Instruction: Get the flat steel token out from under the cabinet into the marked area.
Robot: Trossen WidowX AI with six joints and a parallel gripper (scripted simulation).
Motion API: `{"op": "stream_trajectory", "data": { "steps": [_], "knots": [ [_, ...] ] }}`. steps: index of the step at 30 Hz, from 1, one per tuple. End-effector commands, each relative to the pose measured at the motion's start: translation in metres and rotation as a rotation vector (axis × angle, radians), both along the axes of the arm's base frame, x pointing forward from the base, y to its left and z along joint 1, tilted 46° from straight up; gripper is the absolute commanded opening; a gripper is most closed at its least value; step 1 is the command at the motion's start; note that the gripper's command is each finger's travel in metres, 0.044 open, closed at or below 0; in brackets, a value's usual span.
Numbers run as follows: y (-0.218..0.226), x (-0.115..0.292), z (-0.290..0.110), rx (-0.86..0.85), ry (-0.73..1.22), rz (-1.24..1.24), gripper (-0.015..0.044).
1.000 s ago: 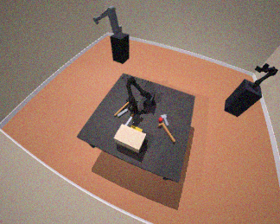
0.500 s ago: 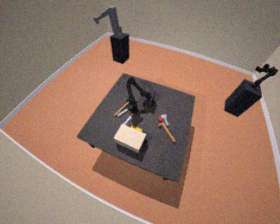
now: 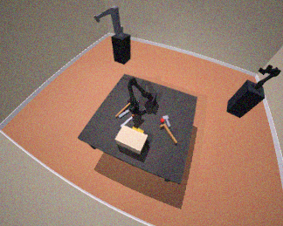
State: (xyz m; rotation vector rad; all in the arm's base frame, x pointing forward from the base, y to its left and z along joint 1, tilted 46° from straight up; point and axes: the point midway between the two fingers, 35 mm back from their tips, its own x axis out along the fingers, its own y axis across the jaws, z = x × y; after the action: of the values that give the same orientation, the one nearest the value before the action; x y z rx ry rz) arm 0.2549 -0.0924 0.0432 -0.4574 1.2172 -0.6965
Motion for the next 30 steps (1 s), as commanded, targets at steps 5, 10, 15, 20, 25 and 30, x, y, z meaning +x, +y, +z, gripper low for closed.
{"op": "stream_trajectory", "data": {
  "steps": [5,10,15,20,25,30],
  "knots": [
    [-0.0003,0.0,0.0015,0.011,-0.055,-0.049,0.0],
    [-0.0004,0.0,0.0016,0.019,-0.083,-0.077,0.0],
    [-0.0005,0.0,0.0017,0.026,-0.111,-0.104,0.0],
    [-0.0006,-0.0001,0.0018,0.033,-0.139,-0.132,0.0],
    [0.0022,0.001,-0.0008,0.036,-0.148,-0.141,0.0],
    [0.0059,0.0023,-0.0042,0.038,-0.152,-0.145,0.0]
  ]
}}
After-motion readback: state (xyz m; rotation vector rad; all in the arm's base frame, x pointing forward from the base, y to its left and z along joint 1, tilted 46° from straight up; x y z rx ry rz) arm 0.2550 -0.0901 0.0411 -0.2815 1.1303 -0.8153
